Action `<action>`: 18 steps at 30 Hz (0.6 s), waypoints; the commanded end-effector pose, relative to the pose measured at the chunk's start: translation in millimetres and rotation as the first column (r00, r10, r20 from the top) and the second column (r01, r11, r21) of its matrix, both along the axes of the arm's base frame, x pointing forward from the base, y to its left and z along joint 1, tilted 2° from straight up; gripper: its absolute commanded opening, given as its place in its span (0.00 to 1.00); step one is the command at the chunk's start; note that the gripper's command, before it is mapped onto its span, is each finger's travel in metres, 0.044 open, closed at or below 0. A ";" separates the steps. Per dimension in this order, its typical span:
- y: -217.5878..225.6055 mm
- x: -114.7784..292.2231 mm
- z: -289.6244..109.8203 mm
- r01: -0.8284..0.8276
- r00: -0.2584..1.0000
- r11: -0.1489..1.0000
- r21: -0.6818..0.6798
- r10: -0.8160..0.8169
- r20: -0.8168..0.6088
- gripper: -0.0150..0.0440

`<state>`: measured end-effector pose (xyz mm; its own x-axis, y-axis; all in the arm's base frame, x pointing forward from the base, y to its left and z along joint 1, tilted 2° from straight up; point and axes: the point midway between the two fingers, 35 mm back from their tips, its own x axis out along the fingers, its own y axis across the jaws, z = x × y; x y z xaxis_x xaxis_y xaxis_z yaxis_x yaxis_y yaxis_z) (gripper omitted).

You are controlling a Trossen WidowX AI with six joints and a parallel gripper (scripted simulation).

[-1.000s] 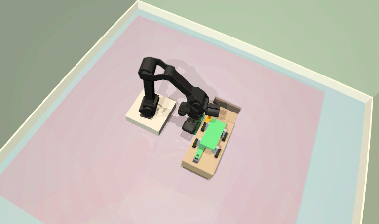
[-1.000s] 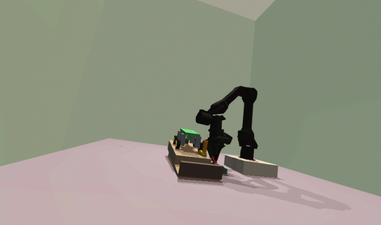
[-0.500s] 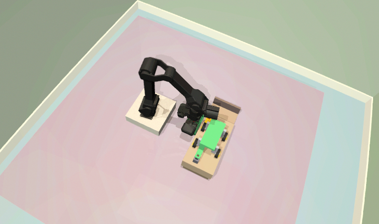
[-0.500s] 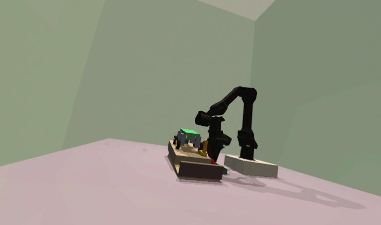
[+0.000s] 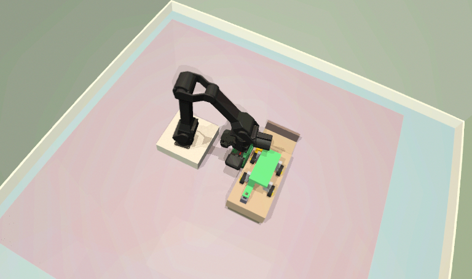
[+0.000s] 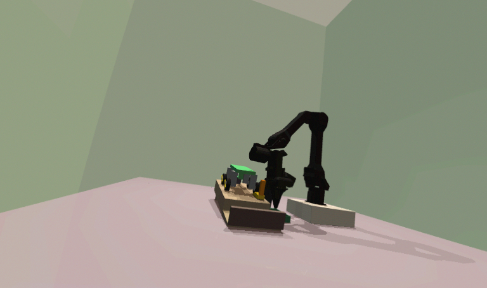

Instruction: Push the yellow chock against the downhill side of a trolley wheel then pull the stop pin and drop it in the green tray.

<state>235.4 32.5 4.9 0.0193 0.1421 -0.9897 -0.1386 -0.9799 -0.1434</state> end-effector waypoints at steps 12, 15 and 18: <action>0.4 -2.1 23.0 -0.003 1.000 1.000 0.003 0.003 -0.003 0.83; 0.4 -2.8 30.5 -0.004 1.000 1.000 0.003 0.004 -0.003 0.96; 0.4 -3.1 39.7 -0.004 1.000 1.000 0.003 0.004 -0.003 1.00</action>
